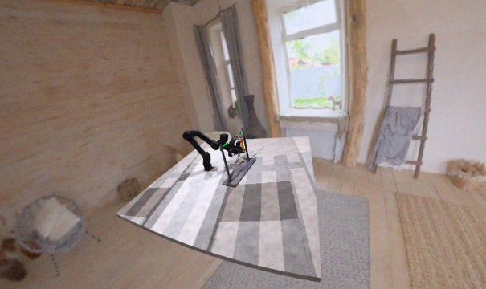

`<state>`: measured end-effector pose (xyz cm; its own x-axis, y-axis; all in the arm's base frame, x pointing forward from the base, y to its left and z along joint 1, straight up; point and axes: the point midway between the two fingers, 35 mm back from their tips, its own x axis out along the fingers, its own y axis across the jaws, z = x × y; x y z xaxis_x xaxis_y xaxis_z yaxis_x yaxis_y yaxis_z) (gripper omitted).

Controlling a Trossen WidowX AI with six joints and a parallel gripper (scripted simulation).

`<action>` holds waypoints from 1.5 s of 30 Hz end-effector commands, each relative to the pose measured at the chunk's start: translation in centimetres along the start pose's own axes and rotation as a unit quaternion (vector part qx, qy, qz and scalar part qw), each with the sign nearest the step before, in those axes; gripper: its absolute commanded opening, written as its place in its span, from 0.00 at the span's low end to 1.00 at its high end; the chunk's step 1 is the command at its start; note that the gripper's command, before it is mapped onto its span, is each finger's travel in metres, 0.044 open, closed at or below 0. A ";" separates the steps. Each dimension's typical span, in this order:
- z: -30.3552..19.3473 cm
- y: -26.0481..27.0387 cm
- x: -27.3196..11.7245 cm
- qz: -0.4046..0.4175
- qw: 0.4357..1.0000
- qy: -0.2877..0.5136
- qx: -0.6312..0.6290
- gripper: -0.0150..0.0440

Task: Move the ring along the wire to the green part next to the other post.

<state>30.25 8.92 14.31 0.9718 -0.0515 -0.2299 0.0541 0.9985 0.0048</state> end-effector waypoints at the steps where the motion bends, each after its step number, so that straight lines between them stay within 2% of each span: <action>1: -0.3 -0.1 -1.0 -0.001 1.000 0.003 0.001 0.53; 14: -0.5 -0.3 -3.8 -0.002 1.000 0.003 0.002 0.53; 44: -0.5 -0.3 -3.9 -0.002 1.000 0.003 0.002 0.53; 45: -0.3 -0.1 -4.0 0.000 1.000 0.002 0.002 0.57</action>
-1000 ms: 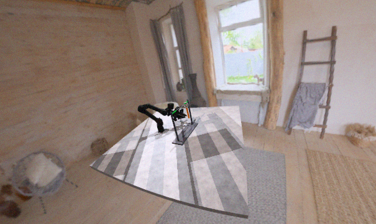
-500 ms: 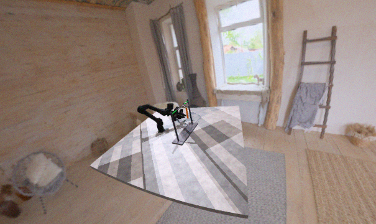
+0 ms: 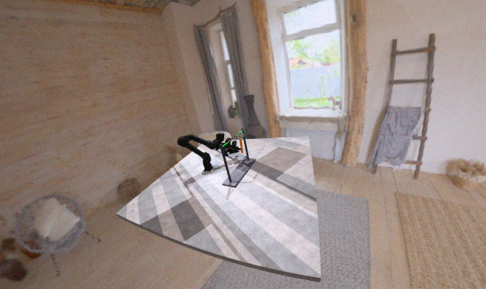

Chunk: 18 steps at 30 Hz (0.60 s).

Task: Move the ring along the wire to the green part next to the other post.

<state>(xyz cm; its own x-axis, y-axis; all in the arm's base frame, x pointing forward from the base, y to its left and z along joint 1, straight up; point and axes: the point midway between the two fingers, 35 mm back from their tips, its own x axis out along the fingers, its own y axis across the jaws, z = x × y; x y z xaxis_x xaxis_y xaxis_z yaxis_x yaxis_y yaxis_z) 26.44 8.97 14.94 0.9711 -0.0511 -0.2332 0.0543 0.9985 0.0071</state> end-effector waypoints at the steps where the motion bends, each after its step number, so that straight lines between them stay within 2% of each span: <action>1: 0.0 0.1 -0.6 0.000 1.000 0.001 0.001 0.61; 6: 0.0 -0.1 -4.5 0.000 1.000 -0.001 0.000 0.84; 10: 0.0 -0.3 -5.0 0.001 1.000 -0.002 -0.001 1.00; 18: 0.0 -0.3 -5.0 0.001 1.000 -0.002 -0.001 1.00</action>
